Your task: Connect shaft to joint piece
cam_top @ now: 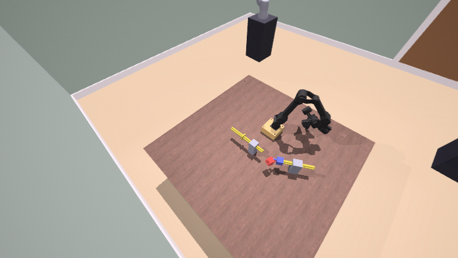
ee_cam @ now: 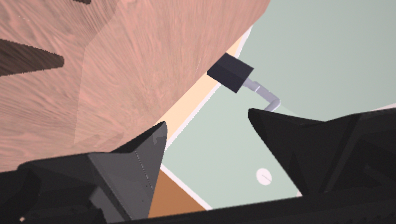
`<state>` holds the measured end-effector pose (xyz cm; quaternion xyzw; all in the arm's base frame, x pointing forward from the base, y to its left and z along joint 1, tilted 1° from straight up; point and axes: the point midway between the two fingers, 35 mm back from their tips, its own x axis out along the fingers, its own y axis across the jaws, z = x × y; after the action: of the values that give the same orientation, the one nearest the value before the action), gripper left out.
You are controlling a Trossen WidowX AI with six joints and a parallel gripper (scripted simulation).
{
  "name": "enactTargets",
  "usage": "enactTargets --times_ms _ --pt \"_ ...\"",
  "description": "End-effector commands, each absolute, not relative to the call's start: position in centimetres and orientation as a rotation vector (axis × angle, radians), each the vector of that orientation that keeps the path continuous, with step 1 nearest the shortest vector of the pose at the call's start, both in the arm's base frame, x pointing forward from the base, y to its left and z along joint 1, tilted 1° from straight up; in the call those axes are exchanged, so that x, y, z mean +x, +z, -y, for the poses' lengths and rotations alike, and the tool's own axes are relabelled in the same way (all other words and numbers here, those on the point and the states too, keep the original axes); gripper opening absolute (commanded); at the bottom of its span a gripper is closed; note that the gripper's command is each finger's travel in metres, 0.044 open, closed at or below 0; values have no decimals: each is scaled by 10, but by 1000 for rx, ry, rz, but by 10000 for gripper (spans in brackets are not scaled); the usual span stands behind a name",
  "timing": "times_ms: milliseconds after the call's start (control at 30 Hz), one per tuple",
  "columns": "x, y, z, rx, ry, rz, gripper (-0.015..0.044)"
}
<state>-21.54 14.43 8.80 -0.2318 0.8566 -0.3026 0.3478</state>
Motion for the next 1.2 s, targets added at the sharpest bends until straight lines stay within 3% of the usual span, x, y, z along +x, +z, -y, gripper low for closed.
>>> enactTargets --times_ms 0,633,1167 --pt "-216 88 -144 -601 -782 -2216 426" --pt "-233 140 -131 -432 -381 -1783 440" --pt "-235 220 -121 -57 -26 -1650 440"
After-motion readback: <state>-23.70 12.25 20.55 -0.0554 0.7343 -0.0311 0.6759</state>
